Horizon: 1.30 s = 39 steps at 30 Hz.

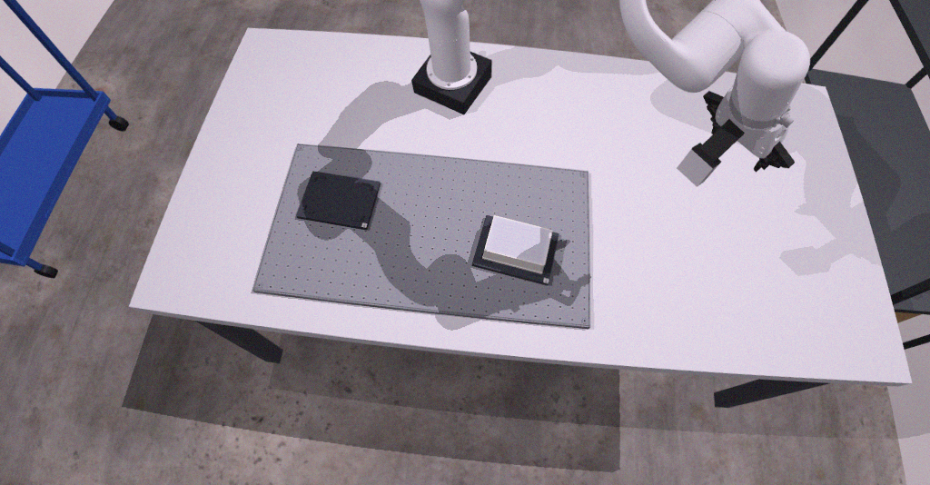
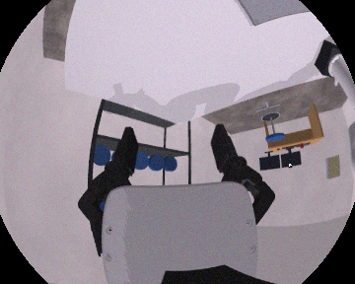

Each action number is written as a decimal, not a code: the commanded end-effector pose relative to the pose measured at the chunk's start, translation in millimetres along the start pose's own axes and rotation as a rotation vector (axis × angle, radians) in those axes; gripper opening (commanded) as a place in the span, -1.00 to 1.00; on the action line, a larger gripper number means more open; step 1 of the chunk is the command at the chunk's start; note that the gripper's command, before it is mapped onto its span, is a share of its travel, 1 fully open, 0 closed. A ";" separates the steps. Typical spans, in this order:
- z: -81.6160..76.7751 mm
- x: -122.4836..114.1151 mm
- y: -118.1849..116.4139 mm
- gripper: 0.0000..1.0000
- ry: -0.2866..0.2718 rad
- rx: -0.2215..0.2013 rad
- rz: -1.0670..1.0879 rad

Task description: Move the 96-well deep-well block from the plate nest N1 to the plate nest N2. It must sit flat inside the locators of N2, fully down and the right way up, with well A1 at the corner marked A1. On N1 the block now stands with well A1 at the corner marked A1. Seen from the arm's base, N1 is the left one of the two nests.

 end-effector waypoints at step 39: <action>15.2 120.7 53.2 1.00 0.150 -0.068 -0.625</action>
Point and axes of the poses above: the point where the finger pads meet when closed, its own z axis out along the fingers, its own y axis across the jaws, x = y × z, the point moved 8 cm from there along -z, back along the fingers, and after that the axes turned 15 degrees about -z, right-handed, at the moved point
